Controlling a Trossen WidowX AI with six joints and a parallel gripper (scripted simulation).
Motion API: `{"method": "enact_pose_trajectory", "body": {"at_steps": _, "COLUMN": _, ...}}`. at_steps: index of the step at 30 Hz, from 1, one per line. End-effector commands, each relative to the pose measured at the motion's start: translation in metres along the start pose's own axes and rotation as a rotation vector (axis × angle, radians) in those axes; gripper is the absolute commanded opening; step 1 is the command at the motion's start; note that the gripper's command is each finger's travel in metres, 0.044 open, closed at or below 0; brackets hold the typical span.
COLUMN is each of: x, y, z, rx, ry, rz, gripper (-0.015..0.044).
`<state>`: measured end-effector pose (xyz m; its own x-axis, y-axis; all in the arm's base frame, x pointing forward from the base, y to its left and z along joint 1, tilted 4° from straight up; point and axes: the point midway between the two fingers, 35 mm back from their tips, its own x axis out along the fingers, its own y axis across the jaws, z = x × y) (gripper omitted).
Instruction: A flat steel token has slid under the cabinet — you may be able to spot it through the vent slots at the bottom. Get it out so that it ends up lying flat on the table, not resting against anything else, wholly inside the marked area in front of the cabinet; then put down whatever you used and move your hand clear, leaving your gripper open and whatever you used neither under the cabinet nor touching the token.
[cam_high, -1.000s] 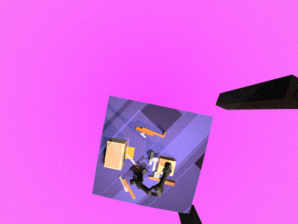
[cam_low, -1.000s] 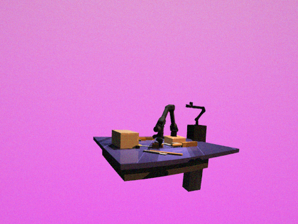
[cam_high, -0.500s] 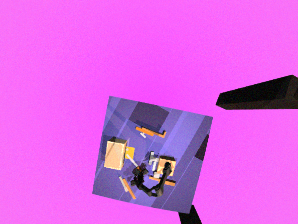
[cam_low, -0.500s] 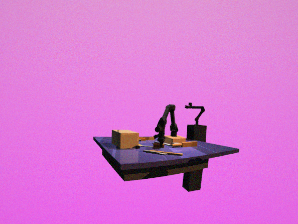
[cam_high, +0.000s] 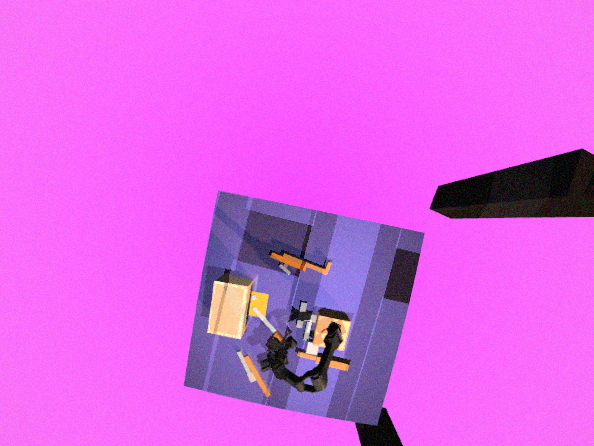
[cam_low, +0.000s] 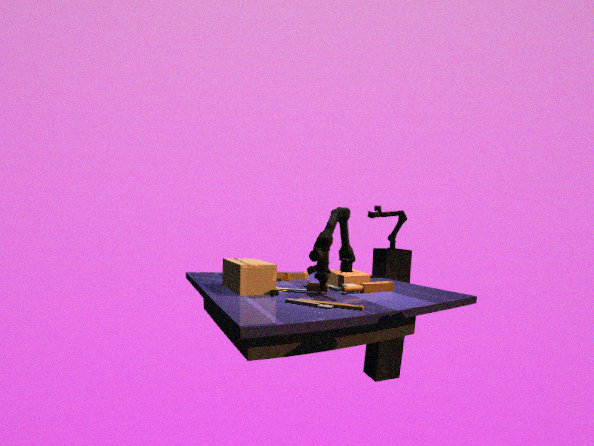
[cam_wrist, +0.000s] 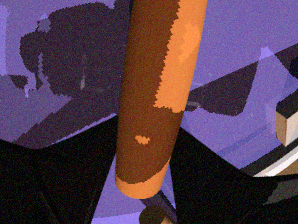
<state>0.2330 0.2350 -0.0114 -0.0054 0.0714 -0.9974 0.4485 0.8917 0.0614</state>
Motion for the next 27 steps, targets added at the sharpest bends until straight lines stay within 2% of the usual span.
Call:
{"method": "enact_pose_trajectory", "body": {"at_steps": 1, "x": -0.009, "y": 0.0, "z": 0.0, "rx": 0.0, "ry": -0.014, "rz": 0.016, "gripper": 0.0}}
{"method": "enact_pose_trajectory", "body": {"at_steps": 27, "x": -0.009, "y": -0.028, "z": 0.015, "rx": -0.001, "ry": -0.015, "rz": 0.014, "gripper": 0.0}}
